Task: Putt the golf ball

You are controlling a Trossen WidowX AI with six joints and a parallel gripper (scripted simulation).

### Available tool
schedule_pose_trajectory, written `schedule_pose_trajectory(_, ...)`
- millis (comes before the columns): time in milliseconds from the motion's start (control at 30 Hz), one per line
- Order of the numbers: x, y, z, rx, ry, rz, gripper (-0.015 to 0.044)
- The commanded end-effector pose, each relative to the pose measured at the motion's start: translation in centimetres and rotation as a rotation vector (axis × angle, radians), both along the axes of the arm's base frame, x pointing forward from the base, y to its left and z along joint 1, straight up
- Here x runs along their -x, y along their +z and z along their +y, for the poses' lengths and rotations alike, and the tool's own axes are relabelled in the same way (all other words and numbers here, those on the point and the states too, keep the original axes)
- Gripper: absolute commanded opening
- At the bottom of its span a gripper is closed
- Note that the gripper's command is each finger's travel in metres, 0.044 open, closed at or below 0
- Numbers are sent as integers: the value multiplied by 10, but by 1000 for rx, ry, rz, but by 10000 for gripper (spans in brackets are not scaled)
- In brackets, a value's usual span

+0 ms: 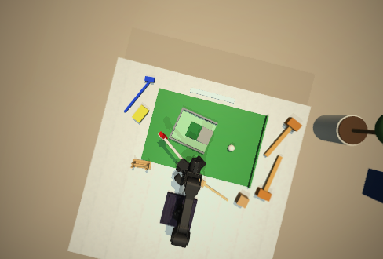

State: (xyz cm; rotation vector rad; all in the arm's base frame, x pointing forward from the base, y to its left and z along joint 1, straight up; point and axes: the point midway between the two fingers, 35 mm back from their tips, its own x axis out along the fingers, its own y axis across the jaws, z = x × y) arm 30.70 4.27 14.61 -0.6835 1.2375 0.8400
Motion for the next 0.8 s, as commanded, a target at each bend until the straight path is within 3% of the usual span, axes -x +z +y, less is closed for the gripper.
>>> schedule_pose_trajectory(0, -6, 3, -23, 7, -93, 1, 0)
schedule_pose_trajectory(767, 6, 10, -160, 59, -663, 83, 0)
